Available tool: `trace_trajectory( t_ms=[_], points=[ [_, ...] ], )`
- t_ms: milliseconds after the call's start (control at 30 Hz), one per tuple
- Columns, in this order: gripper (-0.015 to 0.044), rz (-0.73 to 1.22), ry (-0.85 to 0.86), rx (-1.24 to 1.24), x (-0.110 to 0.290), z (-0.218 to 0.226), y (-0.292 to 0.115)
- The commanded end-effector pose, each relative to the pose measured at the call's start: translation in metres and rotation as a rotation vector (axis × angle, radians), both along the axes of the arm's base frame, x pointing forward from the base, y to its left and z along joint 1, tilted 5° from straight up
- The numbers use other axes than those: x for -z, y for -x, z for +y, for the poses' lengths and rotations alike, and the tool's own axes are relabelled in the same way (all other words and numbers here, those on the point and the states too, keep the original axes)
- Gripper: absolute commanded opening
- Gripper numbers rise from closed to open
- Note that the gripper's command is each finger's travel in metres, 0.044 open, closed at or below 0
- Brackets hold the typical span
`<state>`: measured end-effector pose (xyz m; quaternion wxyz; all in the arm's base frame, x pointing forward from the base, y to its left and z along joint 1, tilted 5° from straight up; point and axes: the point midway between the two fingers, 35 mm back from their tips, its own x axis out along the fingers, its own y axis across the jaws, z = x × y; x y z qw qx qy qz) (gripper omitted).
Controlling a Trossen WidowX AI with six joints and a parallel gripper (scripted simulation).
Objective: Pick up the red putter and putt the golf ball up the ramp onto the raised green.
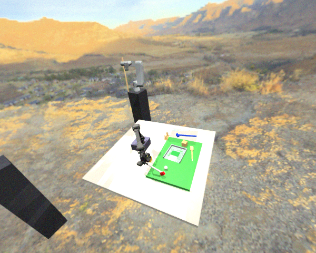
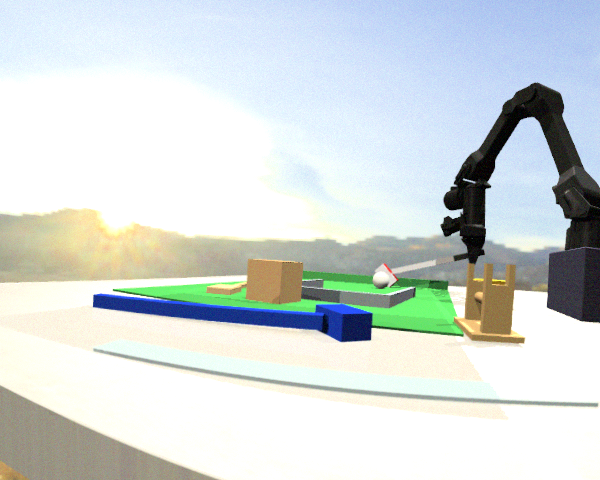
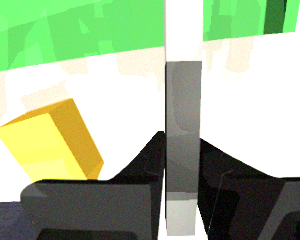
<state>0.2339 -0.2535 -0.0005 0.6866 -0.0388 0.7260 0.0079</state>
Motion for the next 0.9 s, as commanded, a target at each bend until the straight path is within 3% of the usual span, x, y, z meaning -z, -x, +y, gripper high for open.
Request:
trace_trajectory(
  t_ms=[0, 133, 467, 667, 867],
  points=[
    [0.0, 0.0, 0.0, 0.0, 0.0, 0.0, 0.0],
    [0.0, -0.001, 0.0, 0.0, 0.0, 0.009, -0.002],
    [0.0, -0.003, -0.004, -0.002, 0.005, 0.134, 0.008],
    [0.0, -0.003, -0.004, -0.002, -0.005, 0.136, 0.007],
    [0.0, -0.004, -0.004, -0.002, -0.044, 0.137, 0.005]
  ],
)
